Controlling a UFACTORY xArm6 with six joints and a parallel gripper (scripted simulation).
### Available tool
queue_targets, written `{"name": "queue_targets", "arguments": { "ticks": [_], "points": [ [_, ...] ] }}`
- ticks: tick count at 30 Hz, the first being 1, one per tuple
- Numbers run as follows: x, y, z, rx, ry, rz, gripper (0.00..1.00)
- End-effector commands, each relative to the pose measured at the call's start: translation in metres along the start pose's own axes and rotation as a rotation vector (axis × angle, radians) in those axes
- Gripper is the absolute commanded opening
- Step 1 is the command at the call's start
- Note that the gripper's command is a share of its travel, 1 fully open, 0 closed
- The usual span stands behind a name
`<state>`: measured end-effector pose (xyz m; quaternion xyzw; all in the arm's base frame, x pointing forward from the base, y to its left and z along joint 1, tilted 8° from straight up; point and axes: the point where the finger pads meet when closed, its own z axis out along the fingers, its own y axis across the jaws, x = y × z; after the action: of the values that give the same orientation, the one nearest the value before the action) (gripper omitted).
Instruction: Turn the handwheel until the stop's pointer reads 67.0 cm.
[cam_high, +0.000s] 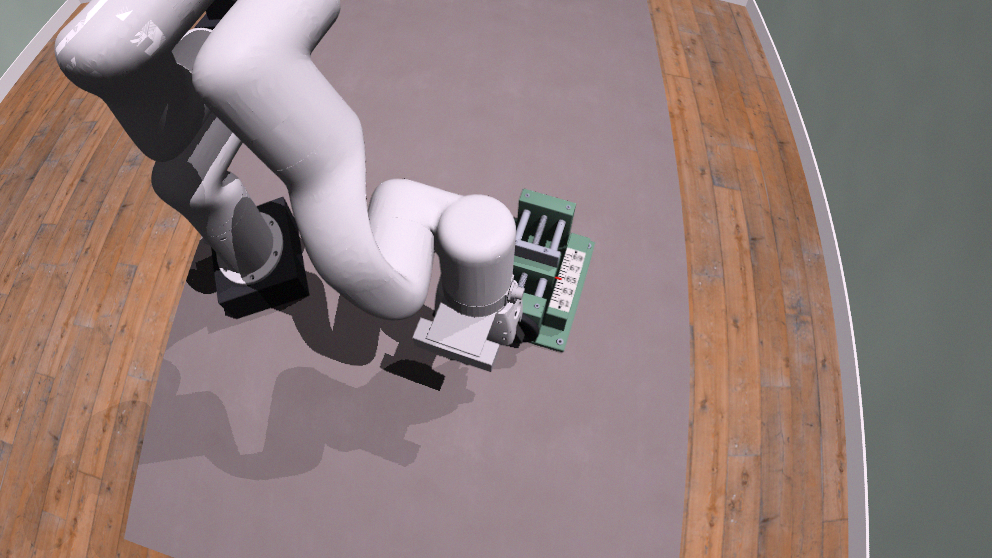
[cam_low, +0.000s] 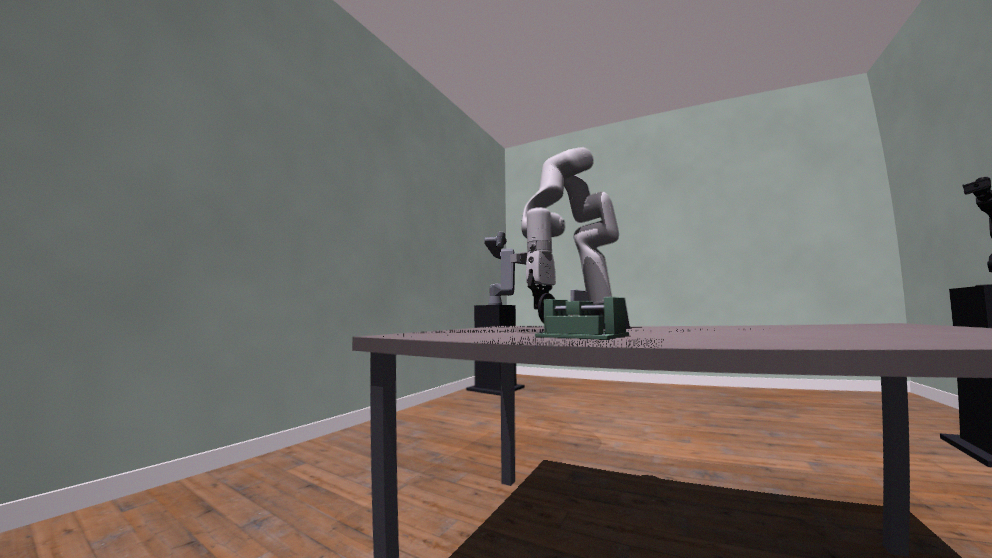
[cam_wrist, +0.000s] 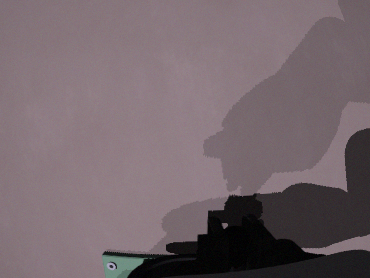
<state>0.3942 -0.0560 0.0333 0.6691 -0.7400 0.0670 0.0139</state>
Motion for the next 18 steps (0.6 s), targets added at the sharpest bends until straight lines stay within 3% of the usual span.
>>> {"name": "queue_targets", "arguments": {
  "ticks": [1,18],
  "points": [
    [0.0,0.002,0.005,0.003,0.001,0.0,0.06],
    [0.0,0.0,0.036,0.003,0.001,0.0,0.06]
  ]
}}
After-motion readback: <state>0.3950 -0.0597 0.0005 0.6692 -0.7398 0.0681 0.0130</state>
